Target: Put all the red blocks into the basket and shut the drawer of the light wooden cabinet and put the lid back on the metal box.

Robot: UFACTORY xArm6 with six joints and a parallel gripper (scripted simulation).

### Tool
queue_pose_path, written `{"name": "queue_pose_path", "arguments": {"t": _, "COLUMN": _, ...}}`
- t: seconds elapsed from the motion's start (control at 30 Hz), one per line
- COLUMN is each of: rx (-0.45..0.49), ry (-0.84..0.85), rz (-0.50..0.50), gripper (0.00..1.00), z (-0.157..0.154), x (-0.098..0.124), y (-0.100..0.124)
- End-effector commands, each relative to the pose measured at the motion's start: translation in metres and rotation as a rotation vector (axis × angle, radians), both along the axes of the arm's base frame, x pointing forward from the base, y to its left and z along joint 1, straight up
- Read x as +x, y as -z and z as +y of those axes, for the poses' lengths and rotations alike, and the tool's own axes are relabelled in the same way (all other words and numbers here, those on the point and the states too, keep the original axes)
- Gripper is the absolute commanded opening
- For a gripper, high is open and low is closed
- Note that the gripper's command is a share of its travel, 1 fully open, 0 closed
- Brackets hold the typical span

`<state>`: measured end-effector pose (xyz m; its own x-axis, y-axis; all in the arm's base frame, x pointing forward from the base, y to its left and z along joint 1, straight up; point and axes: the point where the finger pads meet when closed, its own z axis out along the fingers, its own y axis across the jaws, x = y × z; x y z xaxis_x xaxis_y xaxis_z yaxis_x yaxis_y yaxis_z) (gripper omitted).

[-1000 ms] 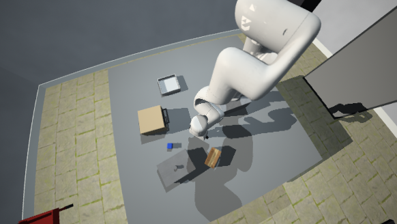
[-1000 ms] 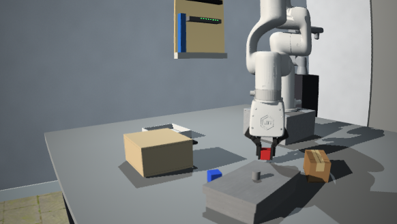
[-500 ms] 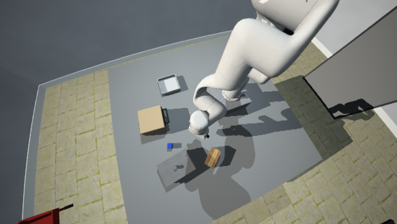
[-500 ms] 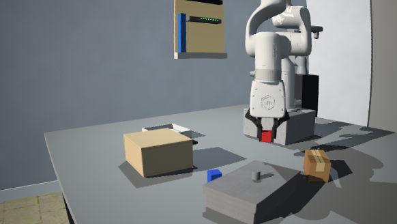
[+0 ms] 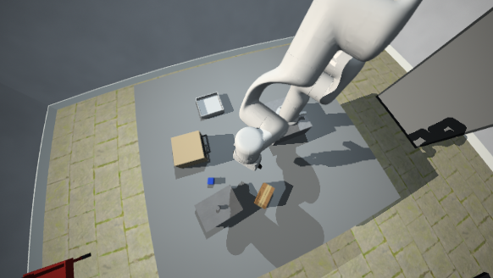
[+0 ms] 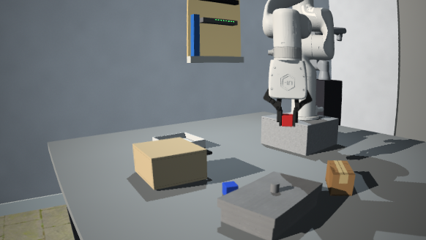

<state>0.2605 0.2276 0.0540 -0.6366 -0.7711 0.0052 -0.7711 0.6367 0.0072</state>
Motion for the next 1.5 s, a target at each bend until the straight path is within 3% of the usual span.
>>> {"name": "queue_pose_path", "arguments": {"t": 0.0, "rx": 0.0, "ry": 0.0, "rz": 0.0, "gripper": 0.0, "z": 0.0, "x": 0.0, "y": -0.008}}
{"name": "queue_pose_path", "arguments": {"t": 0.3, "rx": 0.0, "ry": 0.0, "rz": 0.0, "gripper": 0.0, "z": 0.0, "x": 0.0, "y": -0.027}}
{"name": "queue_pose_path", "arguments": {"t": 0.87, "rx": 0.001, "ry": -0.031, "rz": 0.0, "gripper": 0.0, "z": -0.003, "x": 0.007, "y": -0.03}}
{"name": "queue_pose_path", "arguments": {"t": 1.13, "rx": 0.002, "ry": -0.14, "rz": -0.001, "gripper": 0.0, "z": -0.017, "x": 0.028, "y": -0.031}}
{"name": "queue_pose_path", "arguments": {"t": 1.47, "rx": 0.005, "ry": -0.516, "rz": -0.002, "gripper": 0.0, "z": -0.078, "x": 0.096, "y": -0.034}}
